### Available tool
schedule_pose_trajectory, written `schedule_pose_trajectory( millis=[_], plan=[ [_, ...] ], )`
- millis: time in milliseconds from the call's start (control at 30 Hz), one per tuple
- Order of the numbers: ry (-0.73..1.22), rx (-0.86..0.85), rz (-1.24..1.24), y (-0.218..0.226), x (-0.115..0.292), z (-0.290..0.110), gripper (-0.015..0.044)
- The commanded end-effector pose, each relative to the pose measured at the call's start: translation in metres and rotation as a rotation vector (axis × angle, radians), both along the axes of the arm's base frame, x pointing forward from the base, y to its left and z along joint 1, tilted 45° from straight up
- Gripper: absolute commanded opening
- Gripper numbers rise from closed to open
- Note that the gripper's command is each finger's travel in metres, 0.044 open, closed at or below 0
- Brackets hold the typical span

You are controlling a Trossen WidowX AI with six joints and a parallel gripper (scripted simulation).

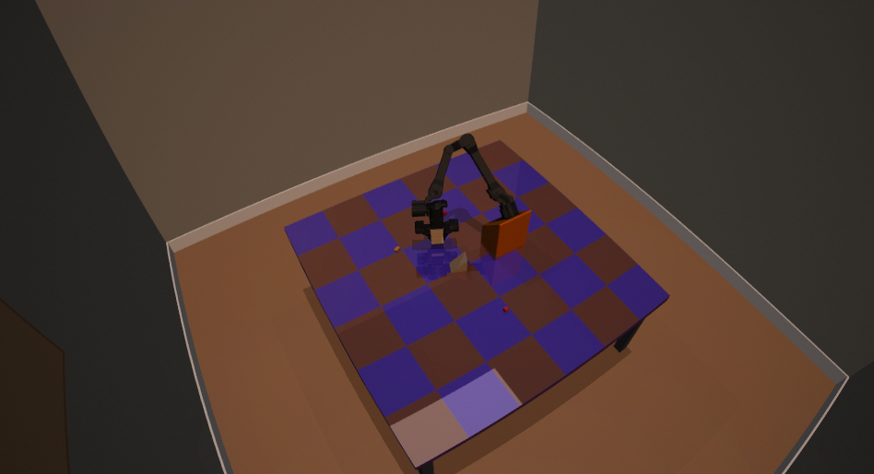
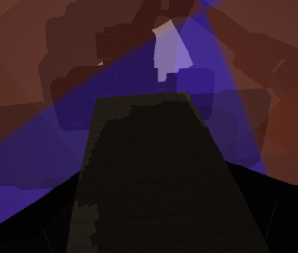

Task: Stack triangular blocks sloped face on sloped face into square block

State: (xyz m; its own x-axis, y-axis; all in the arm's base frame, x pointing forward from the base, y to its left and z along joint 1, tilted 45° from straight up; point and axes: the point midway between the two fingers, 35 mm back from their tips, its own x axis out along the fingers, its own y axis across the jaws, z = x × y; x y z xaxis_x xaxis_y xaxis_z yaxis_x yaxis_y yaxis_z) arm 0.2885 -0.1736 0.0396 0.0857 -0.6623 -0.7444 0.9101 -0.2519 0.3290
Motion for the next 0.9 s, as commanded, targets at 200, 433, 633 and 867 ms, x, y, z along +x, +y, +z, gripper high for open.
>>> schedule_pose_trajectory(
  millis=[200, 433, 633, 867],
  plan=[
    [-0.066, 0.237, 0.094, -0.006, -0.008, 0.016, 0.0],
    [-0.112, 0.401, 0.155, -0.014, -0.014, 0.026, 0.0],
    [-0.15, 0.541, 0.208, -0.022, -0.018, 0.033, 0.0],
    [-0.194, 0.704, 0.268, -0.032, -0.023, 0.039, 0.0]
  ],
)
